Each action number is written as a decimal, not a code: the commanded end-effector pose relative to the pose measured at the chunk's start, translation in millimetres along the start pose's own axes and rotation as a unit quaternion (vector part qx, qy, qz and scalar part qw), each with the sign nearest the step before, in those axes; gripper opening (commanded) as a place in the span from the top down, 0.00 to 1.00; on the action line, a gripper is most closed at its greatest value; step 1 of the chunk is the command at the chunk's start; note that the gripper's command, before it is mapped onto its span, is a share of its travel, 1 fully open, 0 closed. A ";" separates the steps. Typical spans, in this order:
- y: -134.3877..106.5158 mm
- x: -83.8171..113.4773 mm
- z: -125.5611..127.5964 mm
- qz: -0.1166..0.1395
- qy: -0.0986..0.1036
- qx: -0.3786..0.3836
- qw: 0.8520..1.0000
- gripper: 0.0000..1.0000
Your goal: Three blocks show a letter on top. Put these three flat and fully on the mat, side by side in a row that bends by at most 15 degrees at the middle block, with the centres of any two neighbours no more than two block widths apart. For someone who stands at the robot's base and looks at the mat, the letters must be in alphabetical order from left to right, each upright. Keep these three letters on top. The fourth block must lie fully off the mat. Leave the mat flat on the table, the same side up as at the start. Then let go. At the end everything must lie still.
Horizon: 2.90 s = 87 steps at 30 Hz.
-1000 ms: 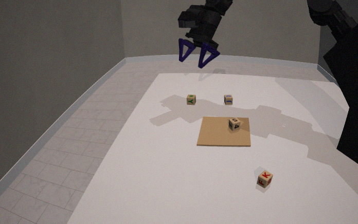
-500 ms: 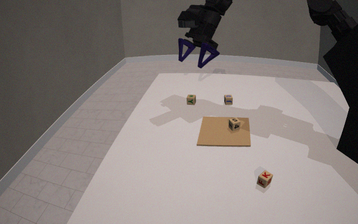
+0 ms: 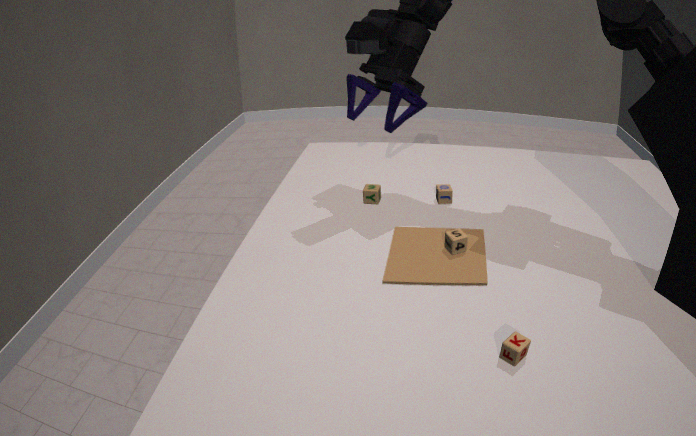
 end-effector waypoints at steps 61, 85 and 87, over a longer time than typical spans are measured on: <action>-68.5 52.8 81.9 0.001 -0.003 0.005 1.000 0.00; -56.1 44.0 79.8 0.094 0.016 -0.109 0.989 0.00; -54.6 43.3 80.1 0.123 0.014 -0.138 0.983 0.00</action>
Point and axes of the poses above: the point where the finger pads meet when closed, its own x axis back along the fingers, its own z axis across the jaws, y = z × x, the point moved 2 cm from there along x, back along the fingers, and after that the axes turned 5 degrees about x, right-handed, at the moved point
